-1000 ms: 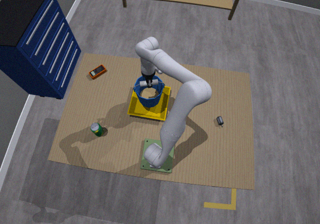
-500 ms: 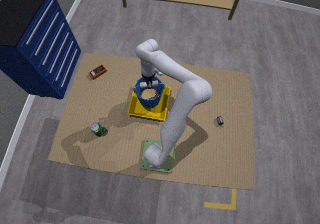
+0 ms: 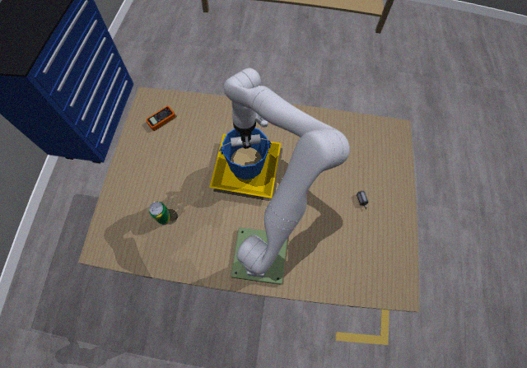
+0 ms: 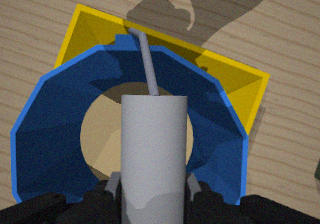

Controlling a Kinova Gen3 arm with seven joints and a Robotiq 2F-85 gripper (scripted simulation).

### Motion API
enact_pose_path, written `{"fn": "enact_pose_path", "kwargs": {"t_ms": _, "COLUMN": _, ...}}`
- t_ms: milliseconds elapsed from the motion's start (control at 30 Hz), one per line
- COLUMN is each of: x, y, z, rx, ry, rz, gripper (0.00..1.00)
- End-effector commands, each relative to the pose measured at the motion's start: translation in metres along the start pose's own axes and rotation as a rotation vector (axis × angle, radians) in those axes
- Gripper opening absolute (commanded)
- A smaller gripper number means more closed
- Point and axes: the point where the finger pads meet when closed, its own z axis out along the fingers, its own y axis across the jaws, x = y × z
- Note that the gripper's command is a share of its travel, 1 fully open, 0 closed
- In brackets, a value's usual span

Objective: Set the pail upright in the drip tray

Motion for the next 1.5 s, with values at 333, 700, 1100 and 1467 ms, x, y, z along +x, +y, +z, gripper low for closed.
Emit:
{"fn": "enact_pose_path", "kwargs": {"t_ms": 333, "x": -0.001, "y": 0.001, "z": 0.015, "rx": -0.002, "ry": -0.001, "rz": -0.002, "gripper": 0.10}}
{"fn": "enact_pose_path", "kwargs": {"t_ms": 700, "x": -0.001, "y": 0.001, "z": 0.027, "rx": -0.002, "ry": -0.001, "rz": -0.002, "gripper": 0.10}}
{"fn": "enact_pose_path", "kwargs": {"t_ms": 1100, "x": -0.001, "y": 0.001, "z": 0.035, "rx": -0.002, "ry": -0.001, "rz": -0.002, "gripper": 0.10}}
{"fn": "enact_pose_path", "kwargs": {"t_ms": 1467, "x": -0.001, "y": 0.001, "z": 0.039, "rx": -0.002, "ry": -0.001, "rz": -0.002, "gripper": 0.10}}
